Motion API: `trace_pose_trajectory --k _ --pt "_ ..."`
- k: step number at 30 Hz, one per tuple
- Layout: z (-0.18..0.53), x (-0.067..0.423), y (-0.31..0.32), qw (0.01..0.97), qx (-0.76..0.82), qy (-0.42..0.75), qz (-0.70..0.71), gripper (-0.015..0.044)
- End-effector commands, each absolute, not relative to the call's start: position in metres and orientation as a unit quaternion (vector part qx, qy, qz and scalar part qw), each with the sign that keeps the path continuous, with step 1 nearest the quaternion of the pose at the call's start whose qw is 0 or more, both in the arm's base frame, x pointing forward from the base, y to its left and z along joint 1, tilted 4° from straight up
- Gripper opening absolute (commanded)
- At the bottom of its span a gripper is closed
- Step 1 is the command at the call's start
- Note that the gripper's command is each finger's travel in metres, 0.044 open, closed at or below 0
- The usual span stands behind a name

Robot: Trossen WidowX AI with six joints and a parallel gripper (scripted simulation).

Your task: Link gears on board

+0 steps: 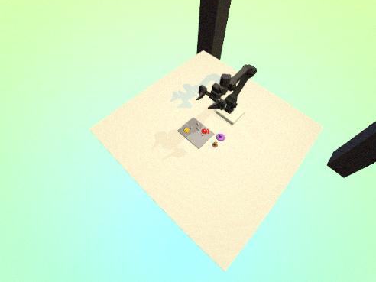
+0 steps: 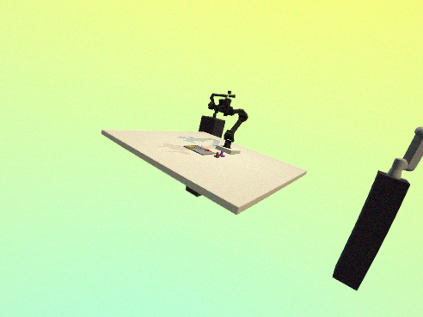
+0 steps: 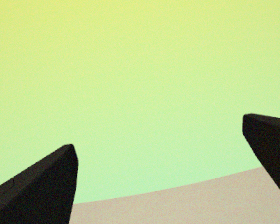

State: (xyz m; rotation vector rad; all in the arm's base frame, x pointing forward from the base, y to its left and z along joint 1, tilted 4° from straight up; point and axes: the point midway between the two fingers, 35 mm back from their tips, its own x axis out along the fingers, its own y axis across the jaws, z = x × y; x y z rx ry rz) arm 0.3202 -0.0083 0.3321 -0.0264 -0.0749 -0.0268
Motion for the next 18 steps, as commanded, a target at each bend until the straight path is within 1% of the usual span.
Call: trace_pose_trajectory --k 1,2,6,10,14,18 --pt "0.330 0.321 -0.007 0.999 -0.012 -0.032 -0.012 0.0426" --pt "0.323 0.325 -0.005 1.000 -0.009 -0.015 -0.008 0.0440" --pt "0.266 0.342 0.018 0.993 0.012 0.119 0.023 0.0440" --pt "0.206 0.341 0.045 0.963 0.026 0.262 0.051 0.0440" --pt "0.150 0.323 0.072 0.911 0.027 0.406 0.068 0.0440" --pt "0.103 0.287 0.093 0.835 0.010 0.546 0.069 0.0440"
